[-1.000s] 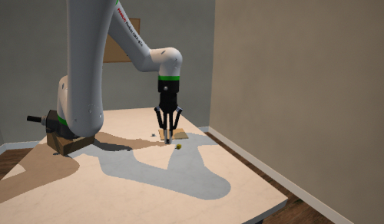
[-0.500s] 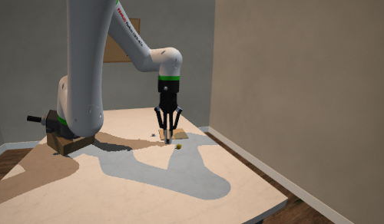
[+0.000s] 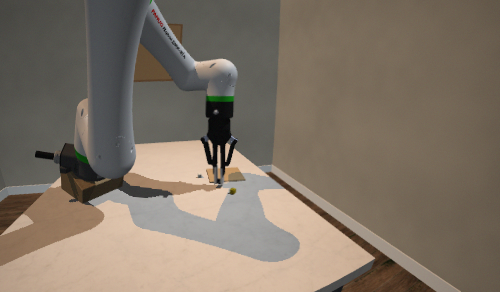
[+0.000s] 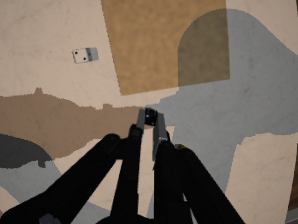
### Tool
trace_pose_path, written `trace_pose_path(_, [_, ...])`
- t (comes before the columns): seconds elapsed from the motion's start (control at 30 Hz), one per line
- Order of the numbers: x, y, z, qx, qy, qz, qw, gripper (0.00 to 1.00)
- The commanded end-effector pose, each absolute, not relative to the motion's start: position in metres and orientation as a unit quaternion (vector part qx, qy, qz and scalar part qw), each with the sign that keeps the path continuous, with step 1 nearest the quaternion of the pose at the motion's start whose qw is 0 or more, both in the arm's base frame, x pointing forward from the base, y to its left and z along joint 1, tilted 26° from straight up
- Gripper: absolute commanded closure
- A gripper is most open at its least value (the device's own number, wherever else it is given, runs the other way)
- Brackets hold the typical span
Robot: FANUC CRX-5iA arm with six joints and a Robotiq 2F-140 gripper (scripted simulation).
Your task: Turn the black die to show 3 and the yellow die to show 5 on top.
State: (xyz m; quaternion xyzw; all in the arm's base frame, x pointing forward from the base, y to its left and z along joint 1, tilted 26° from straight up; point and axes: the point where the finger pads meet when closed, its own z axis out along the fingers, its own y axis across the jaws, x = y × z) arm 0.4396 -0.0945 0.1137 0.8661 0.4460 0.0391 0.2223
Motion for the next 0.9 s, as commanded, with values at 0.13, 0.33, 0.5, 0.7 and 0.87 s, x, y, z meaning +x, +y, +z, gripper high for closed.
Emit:
trace_pose_path(0.13, [0.431, -0.083, 0.142, 0.866, 0.446, 0.039, 0.222, 0.93])
trace_pose_path(0.33, [0.42, -0.068, 0.181, 0.866, 0.446, 0.039, 0.222, 0.93])
trace_pose_path(0.5, [0.416, -0.063, 0.194, 0.866, 0.446, 0.039, 0.222, 0.93])
trace_pose_path(0.7, [0.416, -0.063, 0.195, 0.866, 0.446, 0.039, 0.222, 0.93])
trace_pose_path(0.87, [0.416, -0.063, 0.195, 0.866, 0.446, 0.039, 0.222, 0.93])
